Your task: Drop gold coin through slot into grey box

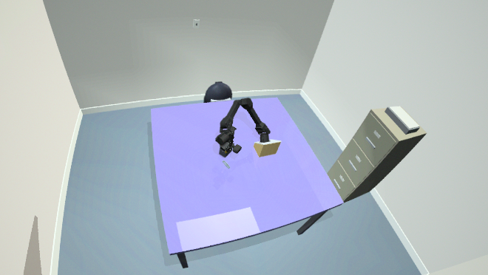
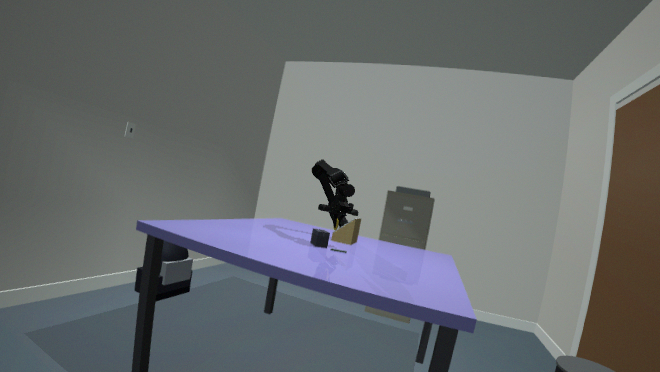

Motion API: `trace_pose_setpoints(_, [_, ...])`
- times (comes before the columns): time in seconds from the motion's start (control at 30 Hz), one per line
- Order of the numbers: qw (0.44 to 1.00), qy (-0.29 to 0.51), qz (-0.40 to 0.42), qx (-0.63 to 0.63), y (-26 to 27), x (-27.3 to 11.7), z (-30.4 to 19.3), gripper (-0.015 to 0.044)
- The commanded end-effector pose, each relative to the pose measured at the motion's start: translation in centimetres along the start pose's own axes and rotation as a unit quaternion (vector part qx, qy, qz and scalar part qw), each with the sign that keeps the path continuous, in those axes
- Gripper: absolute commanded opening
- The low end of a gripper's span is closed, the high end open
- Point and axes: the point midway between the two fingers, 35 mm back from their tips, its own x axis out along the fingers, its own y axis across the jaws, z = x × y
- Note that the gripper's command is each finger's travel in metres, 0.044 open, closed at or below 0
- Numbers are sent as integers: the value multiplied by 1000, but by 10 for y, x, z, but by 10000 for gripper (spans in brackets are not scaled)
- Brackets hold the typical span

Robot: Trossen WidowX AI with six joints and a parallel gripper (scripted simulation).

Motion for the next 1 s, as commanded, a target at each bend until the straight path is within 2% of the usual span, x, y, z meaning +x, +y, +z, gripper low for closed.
trace_pose_setpoints(0.0, [1000, -3, -3, 0, -9, -2, -11, 0])
trace_pose_setpoints(0.97, [1000, 1, -5, -3, -43, 0, -62, 0])
